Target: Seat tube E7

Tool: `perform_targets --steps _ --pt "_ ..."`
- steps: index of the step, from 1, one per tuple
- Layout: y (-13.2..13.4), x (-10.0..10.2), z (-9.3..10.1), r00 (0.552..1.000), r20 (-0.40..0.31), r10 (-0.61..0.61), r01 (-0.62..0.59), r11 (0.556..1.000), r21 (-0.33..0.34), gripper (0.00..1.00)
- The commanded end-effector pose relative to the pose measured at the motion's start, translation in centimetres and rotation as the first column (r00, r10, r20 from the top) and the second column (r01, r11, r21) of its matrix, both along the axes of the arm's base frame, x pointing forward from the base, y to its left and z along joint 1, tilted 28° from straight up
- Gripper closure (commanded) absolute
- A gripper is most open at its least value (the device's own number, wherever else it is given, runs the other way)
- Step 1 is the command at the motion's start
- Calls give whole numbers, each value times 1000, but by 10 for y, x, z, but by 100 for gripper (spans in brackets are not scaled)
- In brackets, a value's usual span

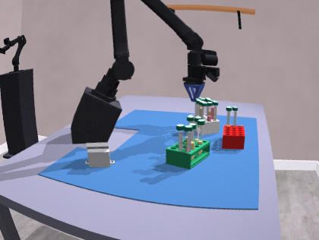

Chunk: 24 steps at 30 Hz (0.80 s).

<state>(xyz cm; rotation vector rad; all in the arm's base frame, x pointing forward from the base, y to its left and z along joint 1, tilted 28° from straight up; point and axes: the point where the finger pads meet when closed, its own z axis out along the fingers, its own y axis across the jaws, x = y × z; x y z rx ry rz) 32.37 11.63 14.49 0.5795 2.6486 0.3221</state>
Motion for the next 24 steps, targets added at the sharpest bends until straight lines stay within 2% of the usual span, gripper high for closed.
perform_targets --steps 1,13,14,24 --pt "5 12 19 999 46 0 -1 1000 17 70" --pt "5 12 19 999 46 0 -1 1000 17 70" --pt "11 16 36 997 77 4 -6 999 33 70" --pt "5 5 64 997 73 -2 -1 1000 31 70"
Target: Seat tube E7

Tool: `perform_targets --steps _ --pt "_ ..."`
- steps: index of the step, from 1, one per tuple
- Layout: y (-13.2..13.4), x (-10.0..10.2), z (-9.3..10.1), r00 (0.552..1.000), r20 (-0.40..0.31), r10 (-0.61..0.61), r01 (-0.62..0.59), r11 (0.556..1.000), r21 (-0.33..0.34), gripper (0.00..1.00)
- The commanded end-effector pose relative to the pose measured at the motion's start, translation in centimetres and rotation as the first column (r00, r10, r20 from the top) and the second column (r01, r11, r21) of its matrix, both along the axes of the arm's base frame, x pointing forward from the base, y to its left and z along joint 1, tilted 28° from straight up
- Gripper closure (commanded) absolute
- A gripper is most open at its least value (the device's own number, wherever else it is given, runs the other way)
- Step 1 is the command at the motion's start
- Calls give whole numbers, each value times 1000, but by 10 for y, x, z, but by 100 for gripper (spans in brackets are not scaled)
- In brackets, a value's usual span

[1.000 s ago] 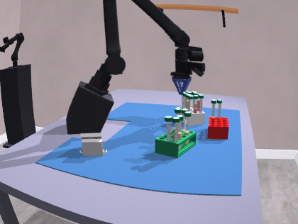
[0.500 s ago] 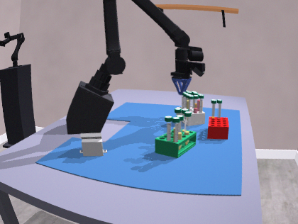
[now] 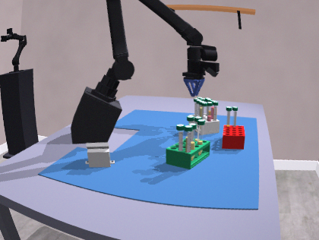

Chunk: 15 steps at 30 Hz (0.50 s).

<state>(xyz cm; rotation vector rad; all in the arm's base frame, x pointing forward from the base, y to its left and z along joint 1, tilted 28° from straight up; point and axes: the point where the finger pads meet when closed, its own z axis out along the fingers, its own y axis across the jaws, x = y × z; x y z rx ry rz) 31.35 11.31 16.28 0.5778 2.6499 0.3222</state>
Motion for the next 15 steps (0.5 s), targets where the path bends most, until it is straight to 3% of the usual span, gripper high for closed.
perform_targets --steps 1,15 --pt "8 14 49 997 74 -3 1 999 32 70" --pt "0 -7 76 997 77 -5 2 999 32 70"
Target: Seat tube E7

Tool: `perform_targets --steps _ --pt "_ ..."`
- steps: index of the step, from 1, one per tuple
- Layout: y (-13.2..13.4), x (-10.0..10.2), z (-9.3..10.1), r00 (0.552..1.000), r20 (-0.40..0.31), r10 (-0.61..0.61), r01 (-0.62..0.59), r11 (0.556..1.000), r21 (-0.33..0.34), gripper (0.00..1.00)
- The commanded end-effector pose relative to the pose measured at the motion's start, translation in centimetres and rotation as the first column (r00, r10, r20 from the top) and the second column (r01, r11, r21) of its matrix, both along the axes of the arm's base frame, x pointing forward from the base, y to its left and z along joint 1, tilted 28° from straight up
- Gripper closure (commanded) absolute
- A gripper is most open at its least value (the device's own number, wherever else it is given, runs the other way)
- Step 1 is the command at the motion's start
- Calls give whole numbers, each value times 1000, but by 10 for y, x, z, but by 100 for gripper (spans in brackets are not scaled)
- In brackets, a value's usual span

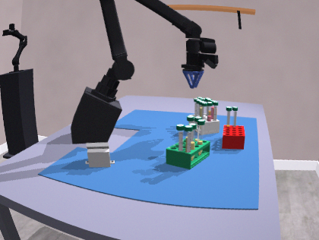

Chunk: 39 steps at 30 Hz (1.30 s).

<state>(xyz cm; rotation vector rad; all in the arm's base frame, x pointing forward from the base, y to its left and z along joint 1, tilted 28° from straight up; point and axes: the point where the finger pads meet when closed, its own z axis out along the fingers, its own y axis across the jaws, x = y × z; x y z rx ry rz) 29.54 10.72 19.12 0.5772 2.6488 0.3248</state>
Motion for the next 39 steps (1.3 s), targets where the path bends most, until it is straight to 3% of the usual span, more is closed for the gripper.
perform_targets --steps 1,8,12,22,24,39 --pt "6 11 50 997 76 -4 2 1000 31 70" --pt "4 10 39 999 50 -2 1 1000 17 70" --pt "-27 18 54 989 50 -139 134 987 93 70" --pt "-96 38 42 908 -62 -414 417 884 211 70" --pt "-96 38 42 908 -62 -414 417 884 211 70" --pt "-194 64 40 906 -60 -418 421 885 199 70"
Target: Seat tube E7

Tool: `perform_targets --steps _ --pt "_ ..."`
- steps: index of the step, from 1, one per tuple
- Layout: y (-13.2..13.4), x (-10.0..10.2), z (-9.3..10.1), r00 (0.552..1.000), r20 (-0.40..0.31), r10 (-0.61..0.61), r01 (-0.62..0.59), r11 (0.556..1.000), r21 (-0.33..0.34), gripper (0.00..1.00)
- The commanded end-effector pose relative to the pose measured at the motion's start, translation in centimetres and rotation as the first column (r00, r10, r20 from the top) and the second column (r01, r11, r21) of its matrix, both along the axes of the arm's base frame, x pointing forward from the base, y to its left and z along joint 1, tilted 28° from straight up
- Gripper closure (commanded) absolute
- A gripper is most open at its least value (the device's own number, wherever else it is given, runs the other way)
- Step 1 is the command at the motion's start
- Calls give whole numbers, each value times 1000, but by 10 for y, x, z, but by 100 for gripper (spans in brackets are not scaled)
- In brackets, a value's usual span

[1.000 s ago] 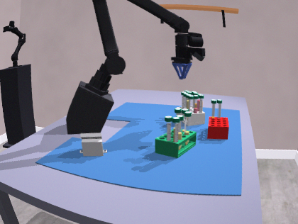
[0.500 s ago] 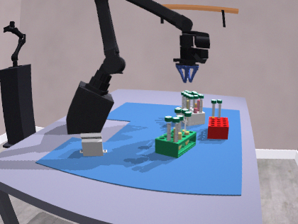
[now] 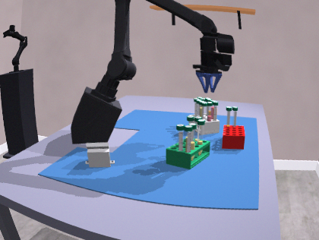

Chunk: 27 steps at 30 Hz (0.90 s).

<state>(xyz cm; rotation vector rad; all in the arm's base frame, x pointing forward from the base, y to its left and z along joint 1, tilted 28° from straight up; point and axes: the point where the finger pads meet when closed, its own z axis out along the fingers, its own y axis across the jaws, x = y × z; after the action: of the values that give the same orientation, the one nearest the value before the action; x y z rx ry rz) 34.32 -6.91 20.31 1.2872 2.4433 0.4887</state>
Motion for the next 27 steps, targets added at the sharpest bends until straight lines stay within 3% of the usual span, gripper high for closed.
perform_targets --steps 1,17,24,27 --pt "-18 16 28 998 46 38 -36 998 -45 70" --pt "37 81 72 998 46 41 -40 999 -33 70" --pt "37 87 76 998 48 29 -27 999 -30 70" --pt "32 80 90 996 83 19 -16 999 -36 70"
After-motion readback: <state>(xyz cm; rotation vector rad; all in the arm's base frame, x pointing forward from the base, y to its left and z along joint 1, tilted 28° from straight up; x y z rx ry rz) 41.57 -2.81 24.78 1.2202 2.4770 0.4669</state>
